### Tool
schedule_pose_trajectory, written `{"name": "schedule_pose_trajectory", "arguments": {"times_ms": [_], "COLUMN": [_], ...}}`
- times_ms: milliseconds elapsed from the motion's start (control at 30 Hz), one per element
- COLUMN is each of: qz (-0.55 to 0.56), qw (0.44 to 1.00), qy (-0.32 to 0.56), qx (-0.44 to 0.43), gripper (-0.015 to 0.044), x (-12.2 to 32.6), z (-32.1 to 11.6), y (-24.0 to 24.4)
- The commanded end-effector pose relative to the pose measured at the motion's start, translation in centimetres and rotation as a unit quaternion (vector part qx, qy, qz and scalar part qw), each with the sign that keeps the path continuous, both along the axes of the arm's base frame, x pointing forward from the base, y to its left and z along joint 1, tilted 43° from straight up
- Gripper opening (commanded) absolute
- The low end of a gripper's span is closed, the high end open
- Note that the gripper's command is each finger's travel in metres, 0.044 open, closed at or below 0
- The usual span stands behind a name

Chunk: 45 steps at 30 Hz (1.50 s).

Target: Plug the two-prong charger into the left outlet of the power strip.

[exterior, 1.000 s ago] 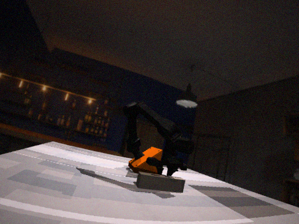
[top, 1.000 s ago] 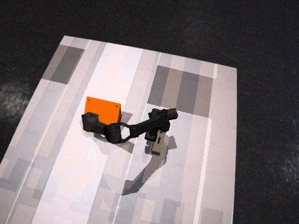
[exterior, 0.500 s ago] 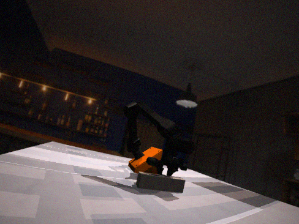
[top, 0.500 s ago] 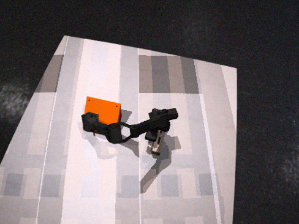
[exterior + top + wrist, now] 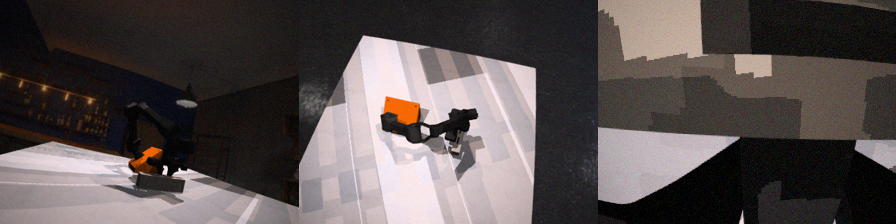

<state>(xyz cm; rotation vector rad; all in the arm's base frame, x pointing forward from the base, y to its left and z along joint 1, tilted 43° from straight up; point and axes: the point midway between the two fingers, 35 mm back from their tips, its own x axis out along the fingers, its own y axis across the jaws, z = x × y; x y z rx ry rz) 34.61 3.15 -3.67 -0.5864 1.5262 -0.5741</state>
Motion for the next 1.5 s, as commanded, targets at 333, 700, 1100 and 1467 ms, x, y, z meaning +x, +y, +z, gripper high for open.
{"name": "schedule_pose_trajectory", "arguments": {"times_ms": [333,700,1100,1467], "qz": [0.001,0.001,0.001,0.001], "qw": [1.0,1.0,1.0,1.0], "qy": [-0.014,-0.014,-0.014,-0.014], "qx": [0.003,0.003,0.003,0.003], "gripper": [0.0,0.0,0.0,0.0], "x": [1.44,1.4,1.24,1.11], "z": [0.11,0.09,0.07,0.05], "y": [0.05,0.04,0.01,-0.03]}}
